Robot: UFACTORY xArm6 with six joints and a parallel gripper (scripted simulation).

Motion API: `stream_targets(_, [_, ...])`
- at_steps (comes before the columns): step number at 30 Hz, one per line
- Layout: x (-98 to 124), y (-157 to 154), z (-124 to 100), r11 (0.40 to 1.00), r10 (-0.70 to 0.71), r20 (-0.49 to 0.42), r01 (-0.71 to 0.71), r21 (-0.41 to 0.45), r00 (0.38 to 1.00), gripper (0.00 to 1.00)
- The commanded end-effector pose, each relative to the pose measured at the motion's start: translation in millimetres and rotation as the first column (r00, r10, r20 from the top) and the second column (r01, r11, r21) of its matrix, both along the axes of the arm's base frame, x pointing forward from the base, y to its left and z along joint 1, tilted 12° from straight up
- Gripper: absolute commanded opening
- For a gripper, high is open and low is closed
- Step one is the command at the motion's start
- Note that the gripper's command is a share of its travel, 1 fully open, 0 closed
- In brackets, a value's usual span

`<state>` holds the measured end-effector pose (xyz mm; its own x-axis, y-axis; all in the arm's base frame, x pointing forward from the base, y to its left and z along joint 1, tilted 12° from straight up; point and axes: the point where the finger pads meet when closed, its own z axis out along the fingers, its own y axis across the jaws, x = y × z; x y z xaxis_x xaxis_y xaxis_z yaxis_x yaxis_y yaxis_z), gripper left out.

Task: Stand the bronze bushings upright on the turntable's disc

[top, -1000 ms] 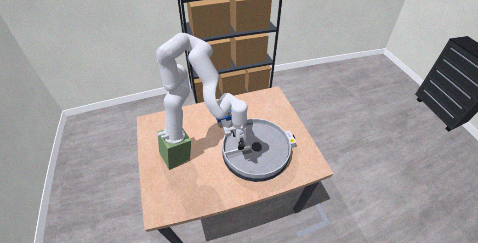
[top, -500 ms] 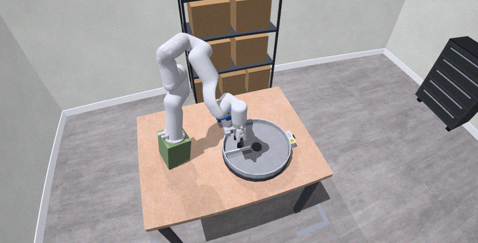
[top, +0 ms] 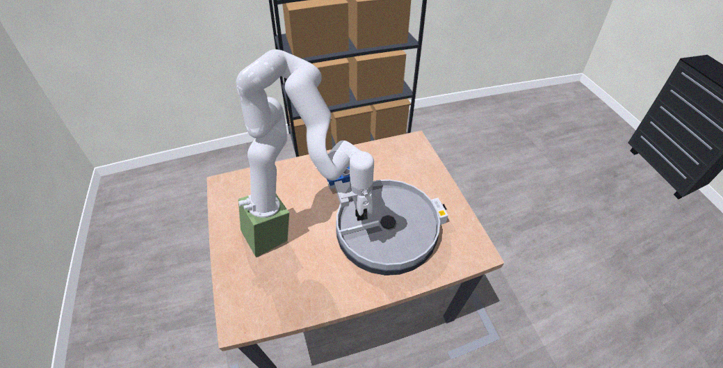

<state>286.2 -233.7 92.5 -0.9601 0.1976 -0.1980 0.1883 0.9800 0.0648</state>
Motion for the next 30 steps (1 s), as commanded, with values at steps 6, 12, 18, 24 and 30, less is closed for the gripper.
stream_targets(6, [1.0,-1.1,1.4,1.000,0.000,0.003,0.000,-0.003,1.000,0.13])
stream_targets(12, [1.0,-1.1,1.4,1.000,0.000,0.003,0.000,-0.003,1.000,0.13])
stream_targets(18, [1.0,-1.1,1.4,1.000,0.000,0.003,0.000,-0.003,1.000,0.17])
stream_targets(24, [1.0,-1.1,1.4,1.000,0.000,0.003,0.000,-0.003,1.000,0.17])
stream_targets(30, [1.0,-1.1,1.4,1.000,0.000,0.003,0.000,-0.003,1.000,0.17])
